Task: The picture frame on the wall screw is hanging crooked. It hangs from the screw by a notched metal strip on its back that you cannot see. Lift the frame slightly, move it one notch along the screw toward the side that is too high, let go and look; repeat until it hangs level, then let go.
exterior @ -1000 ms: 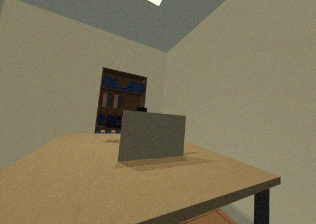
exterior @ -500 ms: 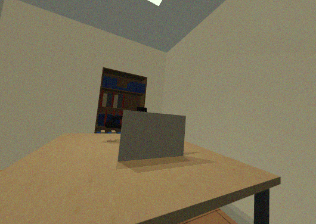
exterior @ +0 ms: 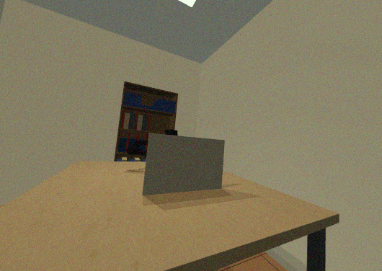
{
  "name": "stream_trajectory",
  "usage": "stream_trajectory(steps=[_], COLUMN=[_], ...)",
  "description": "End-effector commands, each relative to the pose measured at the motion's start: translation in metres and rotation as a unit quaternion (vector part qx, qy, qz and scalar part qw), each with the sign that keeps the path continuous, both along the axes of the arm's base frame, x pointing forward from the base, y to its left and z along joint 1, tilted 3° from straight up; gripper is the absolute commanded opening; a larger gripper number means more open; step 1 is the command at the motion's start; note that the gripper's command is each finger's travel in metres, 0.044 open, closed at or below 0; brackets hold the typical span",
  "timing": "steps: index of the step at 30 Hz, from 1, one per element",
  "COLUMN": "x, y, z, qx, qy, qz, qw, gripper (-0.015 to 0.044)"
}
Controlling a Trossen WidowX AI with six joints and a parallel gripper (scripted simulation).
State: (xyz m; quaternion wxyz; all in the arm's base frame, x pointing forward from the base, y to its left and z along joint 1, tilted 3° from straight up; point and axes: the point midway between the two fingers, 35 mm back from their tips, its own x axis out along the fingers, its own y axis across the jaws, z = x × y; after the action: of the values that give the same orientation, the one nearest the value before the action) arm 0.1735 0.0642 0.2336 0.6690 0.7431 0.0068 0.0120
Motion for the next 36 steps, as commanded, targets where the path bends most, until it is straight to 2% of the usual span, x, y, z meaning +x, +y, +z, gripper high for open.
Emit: stream_trajectory(steps=[1,13,19,26,36], x=[0.000,0.004,0.041,0.083,0.080], y=[0.000,0.003,0.017,0.006,0.002], z=[0.000,-0.001,-0.014,-0.037,-0.038], qx=[-0.002,0.000,0.000,-0.001,-0.001], qy=[0.000,0.000,-0.003,-0.005,-0.005], qz=[-0.002,0.000,-0.001,-0.002,-0.002], qw=[1.000,1.000,1.000,1.000,1.000], gripper=[0.0260,0.0260,0.0260,0.0260,0.0260])
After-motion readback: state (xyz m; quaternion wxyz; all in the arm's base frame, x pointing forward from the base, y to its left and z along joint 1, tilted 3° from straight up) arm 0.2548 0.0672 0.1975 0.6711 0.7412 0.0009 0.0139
